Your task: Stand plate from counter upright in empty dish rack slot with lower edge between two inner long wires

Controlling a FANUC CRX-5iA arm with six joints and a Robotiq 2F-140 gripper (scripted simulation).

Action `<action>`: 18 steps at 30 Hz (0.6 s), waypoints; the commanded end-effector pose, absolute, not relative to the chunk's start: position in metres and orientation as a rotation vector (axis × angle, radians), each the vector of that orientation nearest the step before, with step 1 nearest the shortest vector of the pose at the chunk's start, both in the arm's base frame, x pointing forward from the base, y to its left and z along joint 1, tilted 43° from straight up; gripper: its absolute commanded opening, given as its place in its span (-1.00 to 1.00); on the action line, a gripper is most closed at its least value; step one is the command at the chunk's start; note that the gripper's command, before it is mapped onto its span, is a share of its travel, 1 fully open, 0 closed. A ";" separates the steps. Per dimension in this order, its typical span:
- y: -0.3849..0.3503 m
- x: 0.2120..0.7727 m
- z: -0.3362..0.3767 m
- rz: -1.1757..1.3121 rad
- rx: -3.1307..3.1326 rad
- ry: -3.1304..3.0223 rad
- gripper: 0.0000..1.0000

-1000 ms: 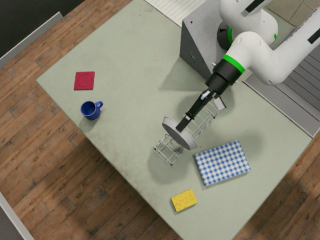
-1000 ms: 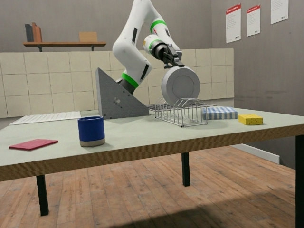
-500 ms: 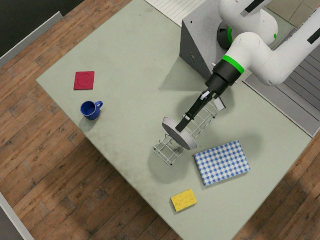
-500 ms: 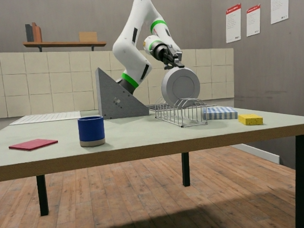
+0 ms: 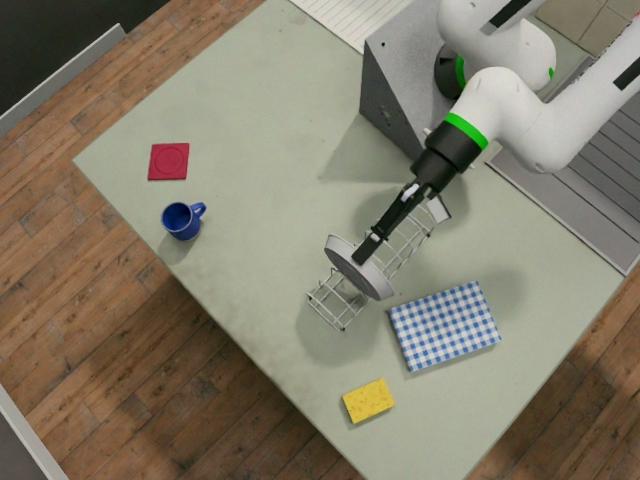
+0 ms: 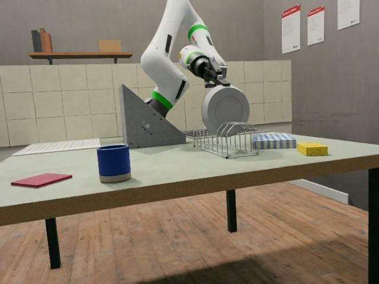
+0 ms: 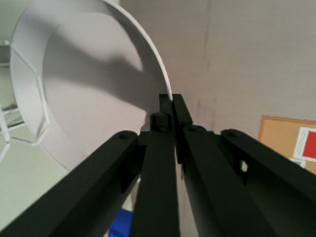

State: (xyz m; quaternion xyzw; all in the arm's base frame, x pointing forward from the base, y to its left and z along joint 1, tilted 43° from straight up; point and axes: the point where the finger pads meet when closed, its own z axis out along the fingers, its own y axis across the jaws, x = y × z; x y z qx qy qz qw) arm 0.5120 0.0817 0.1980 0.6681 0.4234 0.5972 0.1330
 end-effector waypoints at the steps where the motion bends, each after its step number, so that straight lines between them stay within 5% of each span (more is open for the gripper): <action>1: 0.085 0.512 0.195 1.732 1.937 1.226 -0.80; 18: 0.098 0.512 0.182 1.732 1.937 1.226 -0.80</action>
